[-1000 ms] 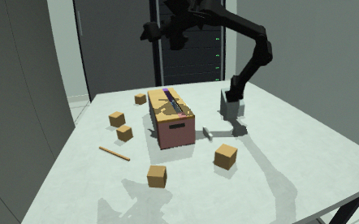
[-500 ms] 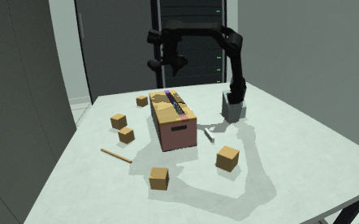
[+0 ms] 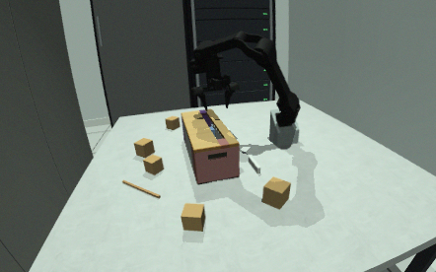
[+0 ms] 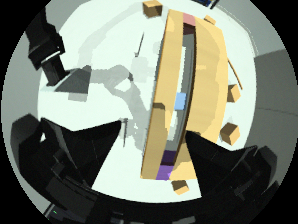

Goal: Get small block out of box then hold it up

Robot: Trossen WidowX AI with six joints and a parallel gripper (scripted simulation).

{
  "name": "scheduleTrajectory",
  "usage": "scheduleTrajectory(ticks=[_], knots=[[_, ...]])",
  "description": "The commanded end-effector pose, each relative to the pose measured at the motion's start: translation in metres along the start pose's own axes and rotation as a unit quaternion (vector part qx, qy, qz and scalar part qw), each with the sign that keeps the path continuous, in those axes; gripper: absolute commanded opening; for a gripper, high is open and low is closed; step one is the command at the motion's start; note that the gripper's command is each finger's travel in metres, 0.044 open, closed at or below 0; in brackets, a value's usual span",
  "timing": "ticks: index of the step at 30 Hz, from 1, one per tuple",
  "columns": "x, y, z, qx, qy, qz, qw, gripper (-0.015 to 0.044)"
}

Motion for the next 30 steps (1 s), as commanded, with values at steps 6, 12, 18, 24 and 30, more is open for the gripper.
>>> scheduleTrajectory(ticks=[6,12,18,24,30], knots=[[0.001,-0.002,0.009,-0.009,-0.003,0.004,1.000,0.0400],[0.001,-0.004,0.019,-0.009,-0.003,0.004,1.000,0.0400],[0.002,-0.005,0.029,-0.009,-0.003,0.004,1.000,0.0400],[0.002,-0.006,0.039,-0.009,-0.003,0.004,1.000,0.0400],[0.003,-0.007,0.049,-0.009,-0.003,0.004,1.000,0.0400]])
Point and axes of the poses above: the point midway between the two fingers, 35 mm back from their tips, its own z axis out along the fingers, its own x axis across the jaws, y = z × x, the point moved 6 cm from there along -z, back along the fingers, and after that the axes turned 7 degrees about -z, right-handed, at the moved point
